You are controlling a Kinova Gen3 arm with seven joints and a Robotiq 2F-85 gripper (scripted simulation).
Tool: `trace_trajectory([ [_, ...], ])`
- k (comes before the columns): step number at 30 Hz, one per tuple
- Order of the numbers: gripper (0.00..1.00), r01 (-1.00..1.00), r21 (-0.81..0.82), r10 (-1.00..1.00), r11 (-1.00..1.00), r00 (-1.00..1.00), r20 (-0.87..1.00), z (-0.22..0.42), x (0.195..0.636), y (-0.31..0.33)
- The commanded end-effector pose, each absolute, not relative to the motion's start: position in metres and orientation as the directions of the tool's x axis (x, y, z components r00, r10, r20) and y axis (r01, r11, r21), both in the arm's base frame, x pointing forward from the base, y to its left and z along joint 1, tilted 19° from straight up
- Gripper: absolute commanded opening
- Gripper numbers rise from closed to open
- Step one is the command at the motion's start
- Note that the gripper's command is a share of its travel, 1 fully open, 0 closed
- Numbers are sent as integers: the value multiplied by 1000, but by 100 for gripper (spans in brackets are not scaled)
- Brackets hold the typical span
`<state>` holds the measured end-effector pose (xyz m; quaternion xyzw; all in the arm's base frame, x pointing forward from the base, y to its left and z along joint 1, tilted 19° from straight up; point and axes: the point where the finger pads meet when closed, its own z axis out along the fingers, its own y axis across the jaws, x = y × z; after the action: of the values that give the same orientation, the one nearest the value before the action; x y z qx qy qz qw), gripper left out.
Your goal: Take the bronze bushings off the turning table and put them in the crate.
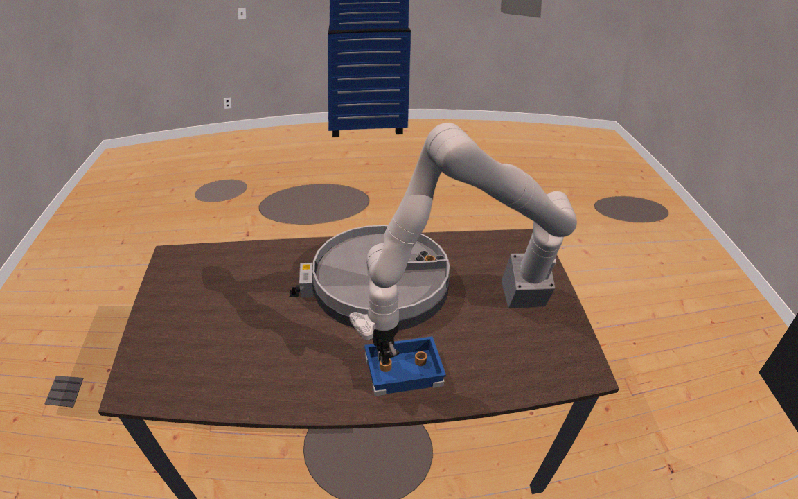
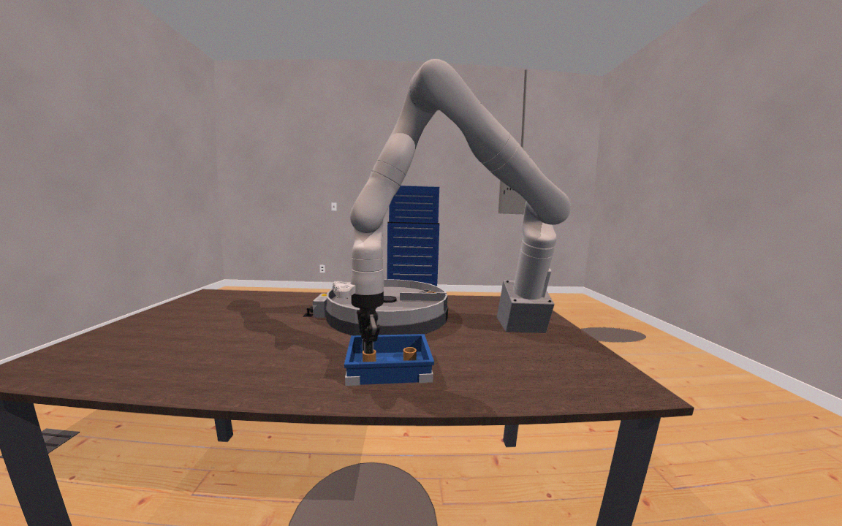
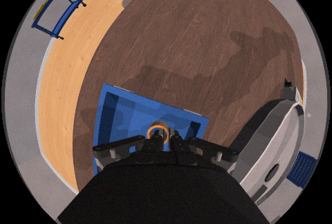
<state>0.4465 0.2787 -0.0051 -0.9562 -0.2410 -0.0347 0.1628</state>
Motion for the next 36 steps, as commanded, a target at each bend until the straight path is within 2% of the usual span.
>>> trace_trajectory([
  [1,0,472,-294,449,-831,881,147,-4,447,279],
  [2,0,472,-294,449,-831,881,147,-4,447,279],
  [3,16,472,-294,449,-831,881,147,-4,447,279],
  [36,16,472,-294,449,-831,881,147,-4,447,279],
])
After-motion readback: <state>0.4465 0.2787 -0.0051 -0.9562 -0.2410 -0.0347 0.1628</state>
